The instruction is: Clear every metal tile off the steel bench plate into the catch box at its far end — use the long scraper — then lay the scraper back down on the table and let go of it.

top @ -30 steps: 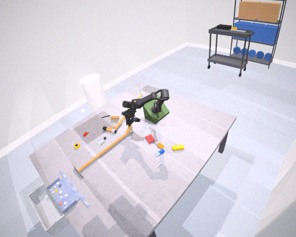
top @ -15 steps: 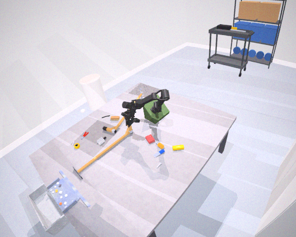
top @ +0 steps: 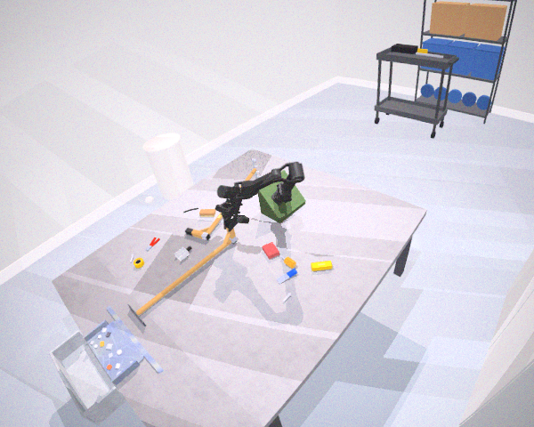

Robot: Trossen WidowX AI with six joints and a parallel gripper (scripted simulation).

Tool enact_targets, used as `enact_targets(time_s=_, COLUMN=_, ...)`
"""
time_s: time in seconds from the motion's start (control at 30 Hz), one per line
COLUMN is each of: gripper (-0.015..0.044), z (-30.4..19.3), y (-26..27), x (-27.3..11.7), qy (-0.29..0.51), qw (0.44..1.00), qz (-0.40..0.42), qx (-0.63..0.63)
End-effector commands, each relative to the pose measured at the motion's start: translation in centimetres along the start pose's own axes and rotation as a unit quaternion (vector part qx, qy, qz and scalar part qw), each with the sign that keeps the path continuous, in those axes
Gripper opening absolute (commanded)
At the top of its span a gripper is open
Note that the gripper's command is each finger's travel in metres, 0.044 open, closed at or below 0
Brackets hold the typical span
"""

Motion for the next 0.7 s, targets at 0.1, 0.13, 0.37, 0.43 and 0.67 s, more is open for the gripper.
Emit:
enact_targets(time_s=0.1, gripper=0.0, z=1.5, y=0.1, x=0.6, qy=-0.006, qw=1.0, qz=-0.002, qx=-0.005)
enact_targets(time_s=0.13, gripper=0.0, z=1.7, y=0.1, x=0.6, qy=-0.006, qw=1.0, qz=-0.002, qx=-0.005)
enact_targets(time_s=0.37, gripper=0.0, z=2.5, y=0.4, x=1.3, qy=-0.006, qw=1.0, qz=-0.001, qx=-0.006)
enact_targets(time_s=0.43, gripper=0.0, z=2.8, y=0.4, x=1.5, qy=-0.006, qw=1.0, qz=-0.001, qx=-0.006)
enact_targets(time_s=0.67, gripper=0.0, z=3.7, y=0.7, x=2.1, qy=-0.006, qw=1.0, qz=0.0, qx=-0.006)
Point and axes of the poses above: the point midway between the two fingers, 35 mm back from their tips, its own x axis out along the fingers, its own y axis across the jaws, z = x × y, the point moved 1 cm from there along -x, back along the fingers, and after that the axes turned 4 degrees about x, right-handed, at the moved point
